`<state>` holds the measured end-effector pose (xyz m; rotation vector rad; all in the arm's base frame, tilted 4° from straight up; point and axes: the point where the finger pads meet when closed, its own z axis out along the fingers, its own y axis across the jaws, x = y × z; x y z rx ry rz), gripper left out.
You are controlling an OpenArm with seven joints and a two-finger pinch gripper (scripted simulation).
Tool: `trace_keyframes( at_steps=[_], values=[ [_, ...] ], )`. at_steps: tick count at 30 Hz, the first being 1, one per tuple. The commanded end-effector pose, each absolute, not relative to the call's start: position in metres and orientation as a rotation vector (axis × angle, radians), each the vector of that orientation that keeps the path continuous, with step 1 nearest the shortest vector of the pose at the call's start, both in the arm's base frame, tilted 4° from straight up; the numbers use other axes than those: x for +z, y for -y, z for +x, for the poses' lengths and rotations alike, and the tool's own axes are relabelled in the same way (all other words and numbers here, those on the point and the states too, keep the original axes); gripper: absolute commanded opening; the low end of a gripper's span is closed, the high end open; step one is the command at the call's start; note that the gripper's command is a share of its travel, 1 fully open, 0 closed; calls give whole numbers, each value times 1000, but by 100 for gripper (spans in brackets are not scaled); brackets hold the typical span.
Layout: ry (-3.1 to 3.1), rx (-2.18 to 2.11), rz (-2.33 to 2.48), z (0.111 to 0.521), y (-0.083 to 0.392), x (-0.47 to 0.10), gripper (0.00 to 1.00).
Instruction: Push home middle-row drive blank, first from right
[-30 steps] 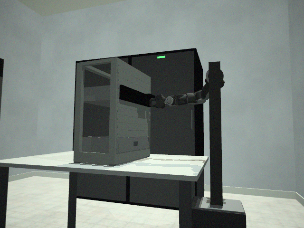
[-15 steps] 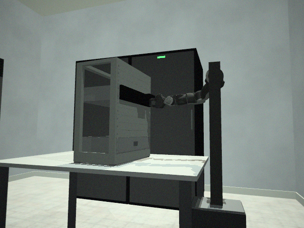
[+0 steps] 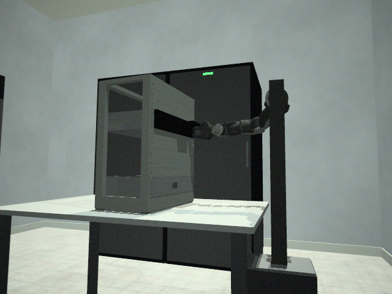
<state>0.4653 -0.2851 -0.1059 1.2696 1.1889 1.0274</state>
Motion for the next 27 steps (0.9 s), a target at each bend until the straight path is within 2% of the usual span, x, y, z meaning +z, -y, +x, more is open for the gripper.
trace_keyframes(
  at_steps=[1, 27],
  values=[
    [-1186, 1061, 1242, 468, 278, -97, 0],
    [-1188, 1059, 1246, 472, 278, -98, 0]
  ],
)
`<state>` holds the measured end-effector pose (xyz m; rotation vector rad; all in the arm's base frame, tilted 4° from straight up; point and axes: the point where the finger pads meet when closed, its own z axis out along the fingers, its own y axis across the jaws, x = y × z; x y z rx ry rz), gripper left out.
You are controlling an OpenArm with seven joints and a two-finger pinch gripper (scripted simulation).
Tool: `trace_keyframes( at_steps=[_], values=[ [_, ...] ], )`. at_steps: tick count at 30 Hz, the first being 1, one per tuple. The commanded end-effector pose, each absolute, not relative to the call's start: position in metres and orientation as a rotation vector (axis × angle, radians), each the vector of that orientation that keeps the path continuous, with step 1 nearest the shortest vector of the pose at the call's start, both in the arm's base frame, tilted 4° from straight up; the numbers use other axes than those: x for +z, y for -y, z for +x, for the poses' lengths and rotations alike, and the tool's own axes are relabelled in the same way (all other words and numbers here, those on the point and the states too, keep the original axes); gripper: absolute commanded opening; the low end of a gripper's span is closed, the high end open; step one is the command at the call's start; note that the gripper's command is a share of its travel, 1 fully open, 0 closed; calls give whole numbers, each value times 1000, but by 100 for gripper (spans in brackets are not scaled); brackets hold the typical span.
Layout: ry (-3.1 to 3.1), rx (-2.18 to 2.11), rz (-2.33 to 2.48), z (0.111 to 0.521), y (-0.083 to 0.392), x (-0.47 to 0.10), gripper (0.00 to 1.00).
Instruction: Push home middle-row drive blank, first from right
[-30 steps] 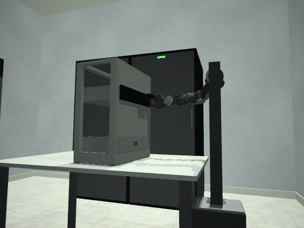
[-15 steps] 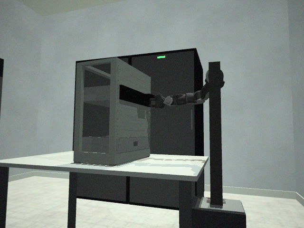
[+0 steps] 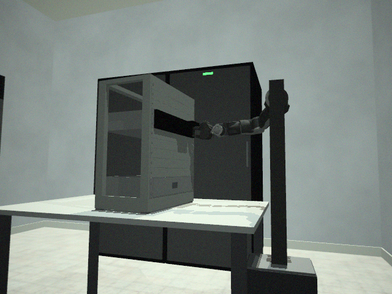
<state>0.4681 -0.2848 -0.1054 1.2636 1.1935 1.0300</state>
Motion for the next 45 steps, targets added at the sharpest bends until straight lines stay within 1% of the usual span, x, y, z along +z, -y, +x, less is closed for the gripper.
trace_keyframes(
  at_steps=[1, 15, 20, 24, 29, 31, 40, 45],
  values=[
    [-1188, 1059, 1246, 472, 278, -98, 0],
    [-1187, 1060, 1245, 472, 278, -97, 0],
    [-1185, 1063, 1239, 466, 277, -95, 0],
    [-1185, 1063, 1239, 453, 275, -94, 0],
    [-1184, 1062, 1238, 428, 272, -93, 0],
    [-1184, 1062, 1238, 428, 272, -93, 0],
    [-1184, 1061, 1238, 380, 267, -91, 0],
    [-1184, 1061, 1238, 367, 266, -91, 0]
  ],
)
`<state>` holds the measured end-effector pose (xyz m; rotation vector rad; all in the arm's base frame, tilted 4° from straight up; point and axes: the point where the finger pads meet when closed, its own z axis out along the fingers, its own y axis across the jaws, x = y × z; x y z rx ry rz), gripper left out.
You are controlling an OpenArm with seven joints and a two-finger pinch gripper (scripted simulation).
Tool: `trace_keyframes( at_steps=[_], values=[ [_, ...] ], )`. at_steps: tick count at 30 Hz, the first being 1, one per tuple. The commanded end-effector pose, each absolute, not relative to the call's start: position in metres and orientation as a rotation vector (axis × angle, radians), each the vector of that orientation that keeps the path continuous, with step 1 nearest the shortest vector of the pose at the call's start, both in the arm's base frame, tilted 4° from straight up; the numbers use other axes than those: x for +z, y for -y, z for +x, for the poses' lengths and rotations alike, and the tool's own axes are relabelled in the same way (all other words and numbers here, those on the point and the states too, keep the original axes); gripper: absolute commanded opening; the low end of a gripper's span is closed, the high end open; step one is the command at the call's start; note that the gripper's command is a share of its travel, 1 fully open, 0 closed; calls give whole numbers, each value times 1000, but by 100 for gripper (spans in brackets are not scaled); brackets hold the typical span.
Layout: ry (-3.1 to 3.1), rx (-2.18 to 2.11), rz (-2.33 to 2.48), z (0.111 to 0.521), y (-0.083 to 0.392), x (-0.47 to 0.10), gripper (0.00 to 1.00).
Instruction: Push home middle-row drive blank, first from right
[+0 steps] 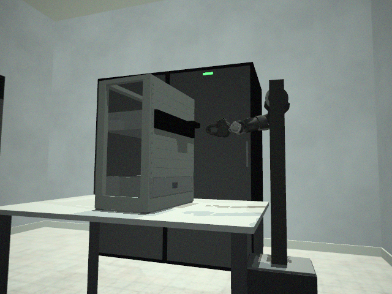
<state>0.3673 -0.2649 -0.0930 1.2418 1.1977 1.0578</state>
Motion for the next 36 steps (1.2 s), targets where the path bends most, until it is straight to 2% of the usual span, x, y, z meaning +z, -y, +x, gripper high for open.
trace_keyframes(
  at_steps=[1, 20, 36],
  values=[
    [-1184, 1061, 1238, 366, 265, -91, 0],
    [-1184, 1061, 1238, 354, 265, -91, 0],
    [-1184, 1060, 1237, 289, 261, -93, 0]
  ],
)
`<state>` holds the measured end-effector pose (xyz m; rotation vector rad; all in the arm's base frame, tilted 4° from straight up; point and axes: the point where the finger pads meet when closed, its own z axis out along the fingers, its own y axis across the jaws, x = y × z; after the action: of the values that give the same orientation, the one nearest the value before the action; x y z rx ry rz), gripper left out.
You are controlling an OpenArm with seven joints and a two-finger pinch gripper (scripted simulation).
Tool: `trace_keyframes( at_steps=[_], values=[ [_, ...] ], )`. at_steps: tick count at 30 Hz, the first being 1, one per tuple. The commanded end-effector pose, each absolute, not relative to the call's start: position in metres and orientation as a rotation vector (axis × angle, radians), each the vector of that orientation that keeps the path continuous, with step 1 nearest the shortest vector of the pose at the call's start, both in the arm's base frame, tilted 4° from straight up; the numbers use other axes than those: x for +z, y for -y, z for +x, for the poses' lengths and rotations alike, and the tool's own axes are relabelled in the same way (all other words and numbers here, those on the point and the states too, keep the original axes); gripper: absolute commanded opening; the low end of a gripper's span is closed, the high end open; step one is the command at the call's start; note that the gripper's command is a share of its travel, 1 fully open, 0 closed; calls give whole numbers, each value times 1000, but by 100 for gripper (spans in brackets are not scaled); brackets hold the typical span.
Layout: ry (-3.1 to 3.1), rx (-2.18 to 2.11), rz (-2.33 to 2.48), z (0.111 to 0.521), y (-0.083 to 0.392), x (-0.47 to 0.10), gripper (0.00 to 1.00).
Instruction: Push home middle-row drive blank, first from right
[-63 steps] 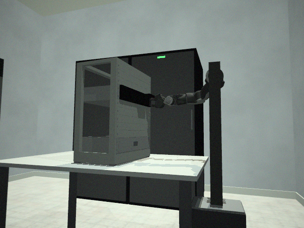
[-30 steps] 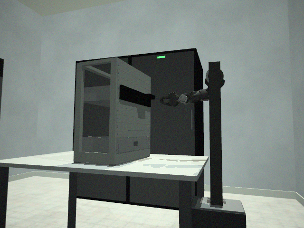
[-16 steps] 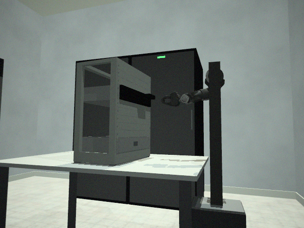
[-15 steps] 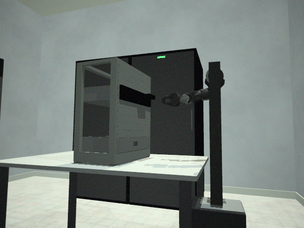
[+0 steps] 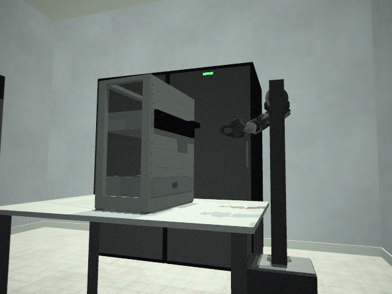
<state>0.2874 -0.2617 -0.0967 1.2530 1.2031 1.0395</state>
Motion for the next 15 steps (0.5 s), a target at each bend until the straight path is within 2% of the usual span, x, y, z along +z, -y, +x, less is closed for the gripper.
trace_keyframes(
  at_steps=[1, 15],
  values=[
    [-1184, 1060, 1237, 289, 261, -93, 0],
    [-1185, 1059, 1236, 226, 257, -95, 0]
  ],
)
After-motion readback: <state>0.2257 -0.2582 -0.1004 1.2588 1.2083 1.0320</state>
